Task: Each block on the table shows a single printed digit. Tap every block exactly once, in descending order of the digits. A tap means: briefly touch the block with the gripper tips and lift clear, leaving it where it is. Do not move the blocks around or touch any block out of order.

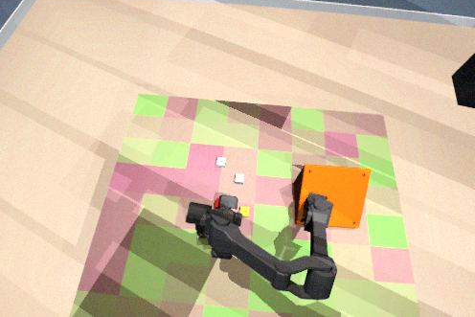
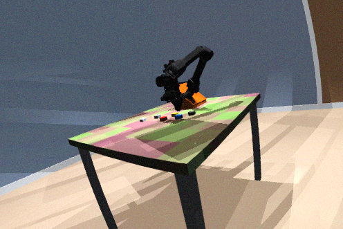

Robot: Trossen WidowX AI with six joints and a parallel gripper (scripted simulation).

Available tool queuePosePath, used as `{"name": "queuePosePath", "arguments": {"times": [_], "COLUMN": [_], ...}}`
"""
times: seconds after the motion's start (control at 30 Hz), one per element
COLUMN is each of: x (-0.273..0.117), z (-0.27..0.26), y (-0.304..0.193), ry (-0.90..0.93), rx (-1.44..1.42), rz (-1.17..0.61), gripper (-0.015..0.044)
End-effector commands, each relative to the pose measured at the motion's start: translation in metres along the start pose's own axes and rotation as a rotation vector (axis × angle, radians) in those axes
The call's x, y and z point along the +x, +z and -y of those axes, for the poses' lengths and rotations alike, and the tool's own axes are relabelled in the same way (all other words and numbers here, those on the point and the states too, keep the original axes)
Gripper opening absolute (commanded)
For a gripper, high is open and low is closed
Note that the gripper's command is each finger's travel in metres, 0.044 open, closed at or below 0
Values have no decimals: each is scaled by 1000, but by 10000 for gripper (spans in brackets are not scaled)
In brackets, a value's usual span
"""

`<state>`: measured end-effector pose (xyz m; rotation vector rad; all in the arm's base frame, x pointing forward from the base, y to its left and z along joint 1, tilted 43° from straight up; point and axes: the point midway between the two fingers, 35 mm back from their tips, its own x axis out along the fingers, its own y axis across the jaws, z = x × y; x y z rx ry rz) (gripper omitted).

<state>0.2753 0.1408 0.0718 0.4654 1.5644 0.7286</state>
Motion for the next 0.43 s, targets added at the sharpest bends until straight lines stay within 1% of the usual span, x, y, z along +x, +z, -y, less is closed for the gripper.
{"name": "queuePosePath", "arguments": {"times": [0.0,0.17,0.23,0.37,0.4], "x": [-19,-75,-82,-82,-82], "z": [-19,-79,-87,-87,-87], "y": [-5,-48,-55,-55,-55], "ry": [0,0,0,0,0], "rx": [-17,-16,-15,-15,-15], "rz": [5,3,3,3,3], "gripper": [99,230,283,387,387]}}
